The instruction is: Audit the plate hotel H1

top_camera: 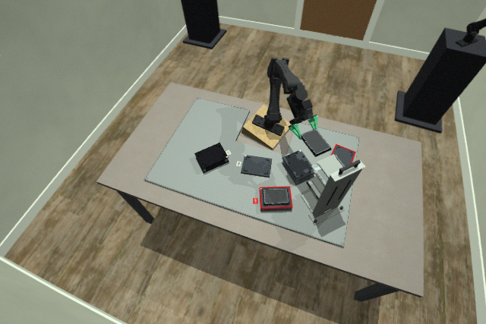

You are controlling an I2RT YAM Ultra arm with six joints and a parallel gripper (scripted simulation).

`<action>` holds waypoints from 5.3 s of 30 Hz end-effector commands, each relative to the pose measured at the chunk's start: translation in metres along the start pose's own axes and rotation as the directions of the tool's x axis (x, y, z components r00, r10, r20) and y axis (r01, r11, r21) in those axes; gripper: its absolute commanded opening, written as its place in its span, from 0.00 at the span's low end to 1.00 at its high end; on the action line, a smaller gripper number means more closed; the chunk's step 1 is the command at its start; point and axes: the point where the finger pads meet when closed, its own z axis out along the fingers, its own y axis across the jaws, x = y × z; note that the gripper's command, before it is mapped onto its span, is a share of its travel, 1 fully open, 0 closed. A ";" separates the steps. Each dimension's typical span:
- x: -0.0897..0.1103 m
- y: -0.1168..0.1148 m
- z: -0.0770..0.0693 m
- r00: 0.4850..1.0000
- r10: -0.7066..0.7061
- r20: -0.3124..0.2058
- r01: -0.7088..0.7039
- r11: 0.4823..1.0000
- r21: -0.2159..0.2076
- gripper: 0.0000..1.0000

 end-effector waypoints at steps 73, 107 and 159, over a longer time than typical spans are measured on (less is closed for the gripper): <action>0.058 0.002 -0.006 0.999 -0.008 0.032 0.008 1.000 -0.006 0.86; 0.083 0.002 0.009 0.999 -0.007 0.033 0.007 1.000 -0.006 0.86; 0.116 0.003 0.030 0.999 -0.010 0.049 0.010 1.000 -0.007 0.86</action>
